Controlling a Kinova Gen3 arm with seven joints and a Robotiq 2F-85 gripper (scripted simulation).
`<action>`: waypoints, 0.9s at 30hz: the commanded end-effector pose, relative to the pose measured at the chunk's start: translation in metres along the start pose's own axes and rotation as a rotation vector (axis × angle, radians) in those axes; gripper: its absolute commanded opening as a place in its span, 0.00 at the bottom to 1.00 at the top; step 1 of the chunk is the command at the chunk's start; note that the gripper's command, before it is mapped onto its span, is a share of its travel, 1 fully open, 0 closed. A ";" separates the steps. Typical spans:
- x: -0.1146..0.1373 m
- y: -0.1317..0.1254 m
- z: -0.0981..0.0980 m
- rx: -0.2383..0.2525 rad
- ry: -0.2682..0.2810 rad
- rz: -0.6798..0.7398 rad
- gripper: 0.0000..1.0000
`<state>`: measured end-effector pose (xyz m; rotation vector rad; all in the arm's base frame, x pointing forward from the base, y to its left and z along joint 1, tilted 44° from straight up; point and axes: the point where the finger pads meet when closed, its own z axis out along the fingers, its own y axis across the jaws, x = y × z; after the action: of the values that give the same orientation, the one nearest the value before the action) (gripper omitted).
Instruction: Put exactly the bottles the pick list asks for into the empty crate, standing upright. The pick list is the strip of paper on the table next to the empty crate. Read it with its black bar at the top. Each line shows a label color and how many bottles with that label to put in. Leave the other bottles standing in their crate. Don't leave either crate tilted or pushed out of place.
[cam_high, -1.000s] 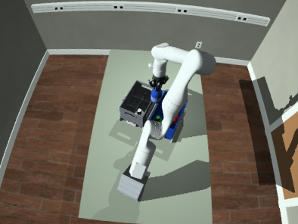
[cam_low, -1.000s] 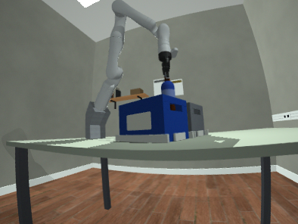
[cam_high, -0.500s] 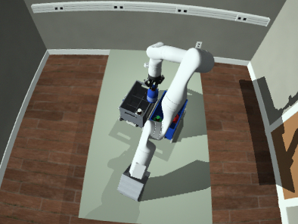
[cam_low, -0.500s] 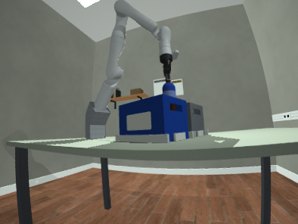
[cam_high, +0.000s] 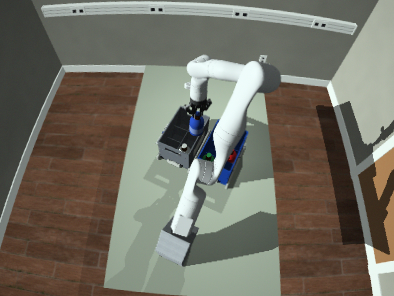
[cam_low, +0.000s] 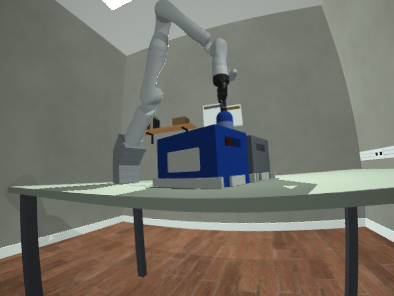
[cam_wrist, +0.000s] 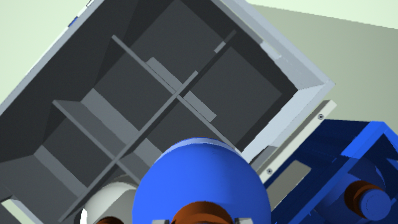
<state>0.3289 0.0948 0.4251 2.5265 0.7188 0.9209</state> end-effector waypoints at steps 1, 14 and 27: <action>0.003 -0.005 -0.001 -0.001 0.002 0.000 0.10; 0.011 -0.026 -0.001 -0.001 0.002 0.000 0.10; 0.011 -0.024 -0.001 -0.001 0.002 0.000 0.10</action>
<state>0.3277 0.1202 0.4186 2.5260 0.7183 0.9208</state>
